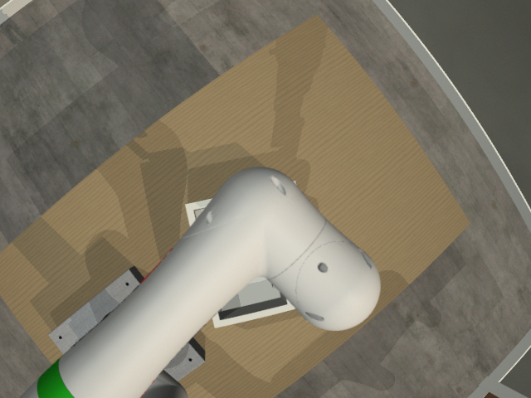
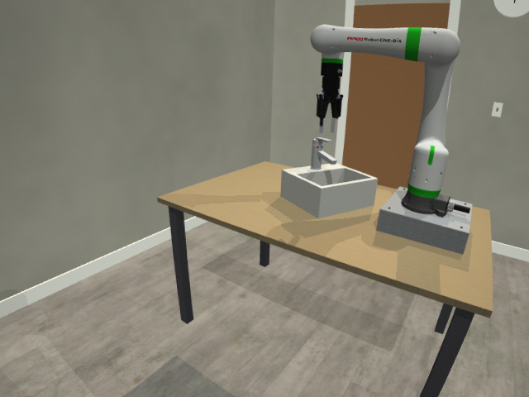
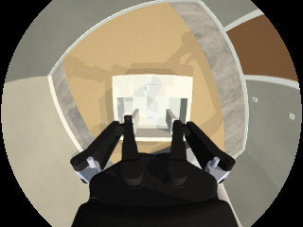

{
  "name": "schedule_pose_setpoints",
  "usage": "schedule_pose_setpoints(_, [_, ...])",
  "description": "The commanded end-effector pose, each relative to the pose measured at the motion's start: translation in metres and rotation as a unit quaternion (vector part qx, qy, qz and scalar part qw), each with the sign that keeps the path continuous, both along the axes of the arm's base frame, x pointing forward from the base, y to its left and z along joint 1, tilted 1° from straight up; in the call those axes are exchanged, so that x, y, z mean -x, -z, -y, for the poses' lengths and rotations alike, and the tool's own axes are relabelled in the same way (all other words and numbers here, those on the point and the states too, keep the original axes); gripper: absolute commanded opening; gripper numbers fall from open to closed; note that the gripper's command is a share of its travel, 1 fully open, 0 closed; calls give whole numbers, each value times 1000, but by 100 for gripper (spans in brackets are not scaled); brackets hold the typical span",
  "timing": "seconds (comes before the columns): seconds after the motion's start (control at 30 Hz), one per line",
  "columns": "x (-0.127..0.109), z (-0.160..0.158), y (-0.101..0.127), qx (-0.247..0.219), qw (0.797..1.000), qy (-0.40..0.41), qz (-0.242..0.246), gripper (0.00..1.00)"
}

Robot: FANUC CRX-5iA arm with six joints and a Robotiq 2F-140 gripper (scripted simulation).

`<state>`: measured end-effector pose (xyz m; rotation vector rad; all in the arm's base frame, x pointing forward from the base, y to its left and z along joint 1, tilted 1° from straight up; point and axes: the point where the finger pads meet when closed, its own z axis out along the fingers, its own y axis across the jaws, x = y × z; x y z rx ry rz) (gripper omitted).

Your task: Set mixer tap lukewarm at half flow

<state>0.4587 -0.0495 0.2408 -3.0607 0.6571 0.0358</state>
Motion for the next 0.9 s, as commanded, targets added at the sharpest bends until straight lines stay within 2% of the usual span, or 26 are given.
schedule_pose_setpoints(0.0, [0, 0, -3, 0, 1000, 0, 0, 39])
schedule_pose_setpoints(0.23, [0, 0, -5, 0, 1000, 0, 0, 39])
schedule_pose_setpoints(0.27, [0, 0, -5, 0, 1000, 0, 0, 0])
schedule_pose_setpoints(0.87, [0, 0, -5, 0, 1000, 0, 0, 0])
